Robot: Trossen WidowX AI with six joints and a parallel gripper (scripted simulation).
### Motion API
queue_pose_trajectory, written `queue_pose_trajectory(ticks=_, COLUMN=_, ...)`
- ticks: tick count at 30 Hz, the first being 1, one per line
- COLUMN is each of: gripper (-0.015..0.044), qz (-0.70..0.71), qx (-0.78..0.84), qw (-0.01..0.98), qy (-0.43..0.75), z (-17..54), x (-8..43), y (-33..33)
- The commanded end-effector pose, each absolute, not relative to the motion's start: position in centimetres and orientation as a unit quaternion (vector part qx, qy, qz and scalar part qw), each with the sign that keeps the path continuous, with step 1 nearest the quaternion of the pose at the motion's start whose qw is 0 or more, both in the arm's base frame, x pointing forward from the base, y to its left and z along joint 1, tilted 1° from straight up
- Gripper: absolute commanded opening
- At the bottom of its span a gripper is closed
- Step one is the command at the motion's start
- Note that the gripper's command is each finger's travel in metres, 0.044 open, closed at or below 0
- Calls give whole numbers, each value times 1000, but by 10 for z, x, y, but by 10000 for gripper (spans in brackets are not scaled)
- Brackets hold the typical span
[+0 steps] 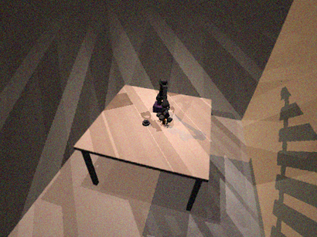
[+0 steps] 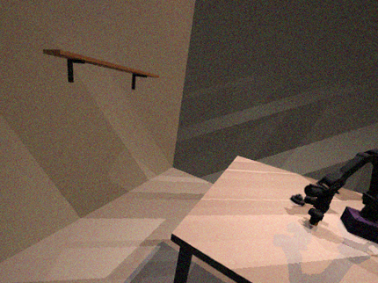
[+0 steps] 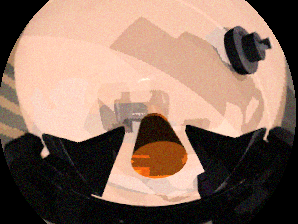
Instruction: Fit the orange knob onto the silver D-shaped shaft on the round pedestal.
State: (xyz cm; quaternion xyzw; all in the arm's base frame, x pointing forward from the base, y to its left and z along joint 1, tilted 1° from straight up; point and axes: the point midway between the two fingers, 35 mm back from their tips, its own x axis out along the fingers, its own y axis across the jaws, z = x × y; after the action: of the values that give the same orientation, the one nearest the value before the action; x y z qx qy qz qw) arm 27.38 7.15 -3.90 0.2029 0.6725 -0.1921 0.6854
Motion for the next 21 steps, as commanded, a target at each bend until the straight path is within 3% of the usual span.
queue_pose_trajectory(ticks=1, gripper=309, qz=-192, qx=206, qw=684, qy=673, z=-40, x=273, y=72)
queue_pose_trajectory(ticks=6, gripper=177, qz=-192, qx=206, qw=684, qy=673, z=-40, x=273, y=72)
queue_pose_trajectory(ticks=12, gripper=138, qz=-192, qx=206, qw=684, qy=673, z=-40, x=273, y=72)
queue_pose_trajectory(ticks=17, gripper=6, qz=-192, qx=207, qw=684, qy=673, z=-22, x=277, y=73)
queue_pose_trajectory(ticks=21, gripper=0, qz=-192, qx=207, qw=684, qy=673, z=8, x=281, y=74)
